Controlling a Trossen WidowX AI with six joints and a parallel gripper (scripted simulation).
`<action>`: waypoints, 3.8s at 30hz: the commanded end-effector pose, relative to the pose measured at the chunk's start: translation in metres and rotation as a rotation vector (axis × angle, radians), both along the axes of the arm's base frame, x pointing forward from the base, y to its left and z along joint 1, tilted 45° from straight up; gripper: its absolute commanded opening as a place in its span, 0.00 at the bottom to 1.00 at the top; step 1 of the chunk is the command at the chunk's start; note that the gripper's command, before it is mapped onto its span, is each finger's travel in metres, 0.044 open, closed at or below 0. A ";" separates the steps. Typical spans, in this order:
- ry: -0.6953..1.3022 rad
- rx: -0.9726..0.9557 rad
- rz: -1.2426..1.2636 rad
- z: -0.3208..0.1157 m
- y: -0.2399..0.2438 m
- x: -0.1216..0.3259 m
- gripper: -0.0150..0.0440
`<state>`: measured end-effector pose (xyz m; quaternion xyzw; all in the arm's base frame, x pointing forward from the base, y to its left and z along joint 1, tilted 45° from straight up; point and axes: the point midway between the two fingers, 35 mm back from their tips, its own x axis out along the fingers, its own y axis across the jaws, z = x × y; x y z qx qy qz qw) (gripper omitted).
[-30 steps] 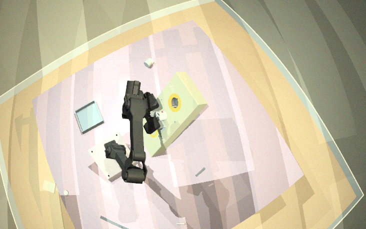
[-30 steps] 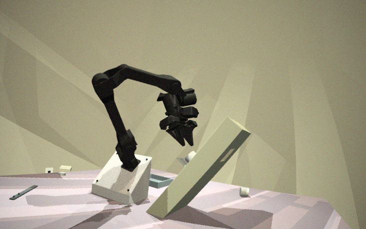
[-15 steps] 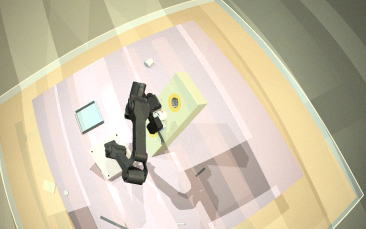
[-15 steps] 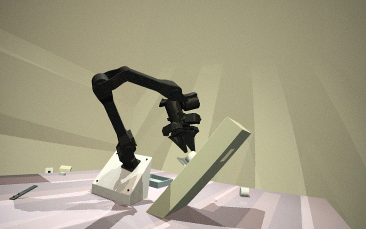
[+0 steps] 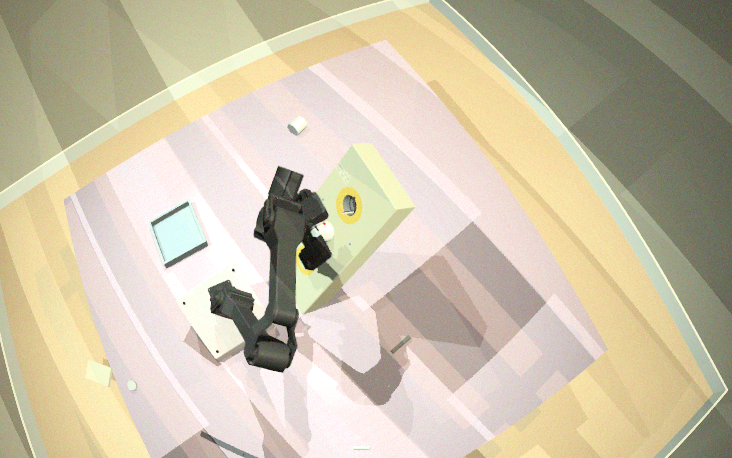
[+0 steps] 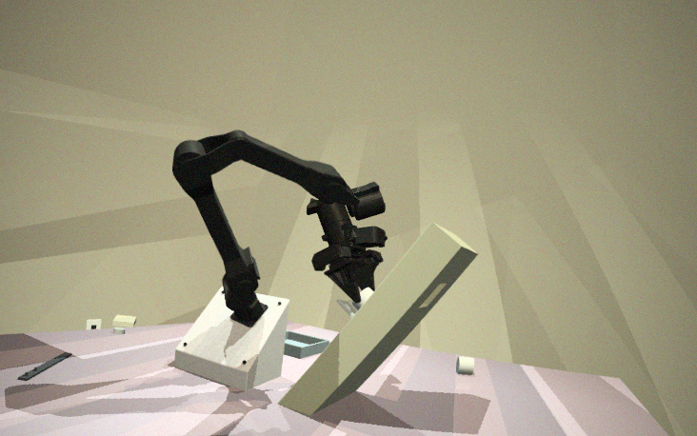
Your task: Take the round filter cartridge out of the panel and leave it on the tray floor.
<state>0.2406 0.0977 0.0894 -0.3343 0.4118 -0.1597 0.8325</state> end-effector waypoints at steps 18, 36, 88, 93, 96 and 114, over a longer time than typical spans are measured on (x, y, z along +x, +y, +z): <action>0.000 -0.001 0.000 0.003 0.003 0.003 0.28; 0.012 0.007 0.003 0.042 0.047 -0.015 0.25; 0.593 -0.119 0.562 -0.099 0.180 -0.118 0.25; 0.719 -0.131 0.727 -0.122 0.194 -0.142 0.25; 0.772 -0.136 0.806 -0.131 0.200 -0.153 0.25; 0.948 -0.156 1.002 -0.195 0.178 -0.223 0.25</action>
